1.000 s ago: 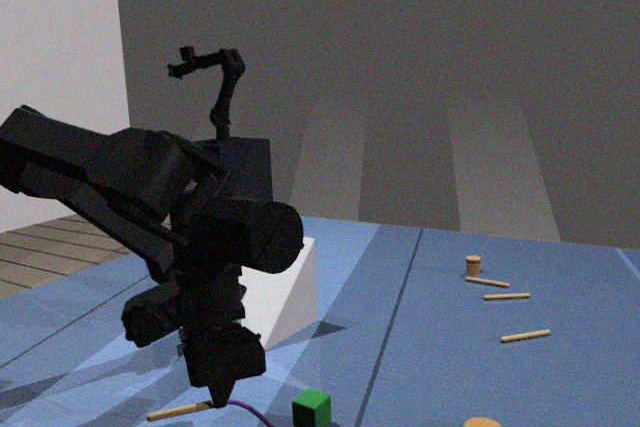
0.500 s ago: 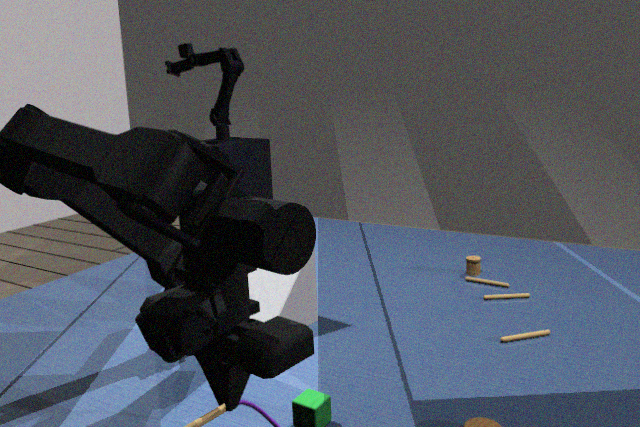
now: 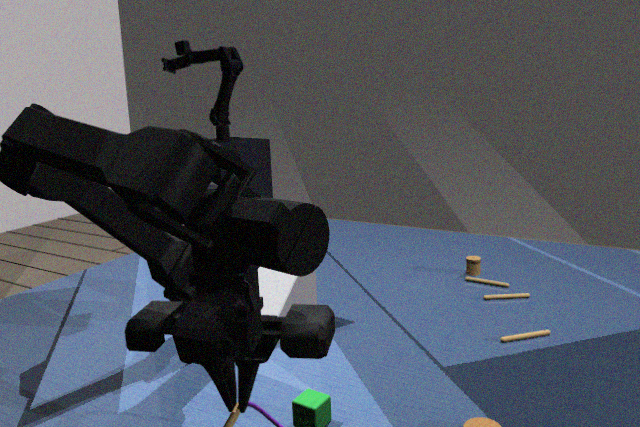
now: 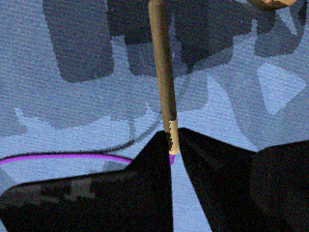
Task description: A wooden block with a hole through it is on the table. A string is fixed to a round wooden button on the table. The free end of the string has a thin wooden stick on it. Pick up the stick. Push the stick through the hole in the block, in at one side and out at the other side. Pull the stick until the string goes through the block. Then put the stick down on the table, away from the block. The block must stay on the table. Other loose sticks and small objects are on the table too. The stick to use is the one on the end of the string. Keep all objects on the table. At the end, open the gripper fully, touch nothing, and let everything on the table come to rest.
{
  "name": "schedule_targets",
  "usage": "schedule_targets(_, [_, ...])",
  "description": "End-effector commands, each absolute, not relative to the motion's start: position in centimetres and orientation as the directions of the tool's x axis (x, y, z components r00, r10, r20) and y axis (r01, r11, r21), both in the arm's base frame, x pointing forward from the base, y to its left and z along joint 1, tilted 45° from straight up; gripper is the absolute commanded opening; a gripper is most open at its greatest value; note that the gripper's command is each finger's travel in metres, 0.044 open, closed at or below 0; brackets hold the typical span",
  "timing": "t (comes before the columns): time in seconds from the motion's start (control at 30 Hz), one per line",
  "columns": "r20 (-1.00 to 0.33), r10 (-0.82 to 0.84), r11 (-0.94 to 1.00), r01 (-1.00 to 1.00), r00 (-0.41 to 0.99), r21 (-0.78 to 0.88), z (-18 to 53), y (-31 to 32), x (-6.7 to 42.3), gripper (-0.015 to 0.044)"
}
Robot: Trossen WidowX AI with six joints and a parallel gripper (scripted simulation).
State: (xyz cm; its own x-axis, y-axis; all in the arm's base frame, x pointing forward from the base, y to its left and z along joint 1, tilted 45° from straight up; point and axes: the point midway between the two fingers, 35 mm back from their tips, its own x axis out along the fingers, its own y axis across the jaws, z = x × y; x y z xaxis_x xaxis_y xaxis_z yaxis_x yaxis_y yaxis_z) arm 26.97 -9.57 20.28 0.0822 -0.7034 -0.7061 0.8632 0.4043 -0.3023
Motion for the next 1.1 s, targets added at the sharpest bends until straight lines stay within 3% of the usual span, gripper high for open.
schedule_targets(0.0, [-0.705,-0.705,0.484,0.778,0.076,-0.400,20.2,-9.5,27.3,0.0000])
schedule_targets(0.57, [-0.705,-0.705,0.692,0.288,0.077,-0.661,20.0,-9.3,28.7,0.0000])
schedule_targets(1.07, [-0.704,-0.706,0.674,-0.235,0.077,-0.701,19.9,-9.0,29.9,0.0000])
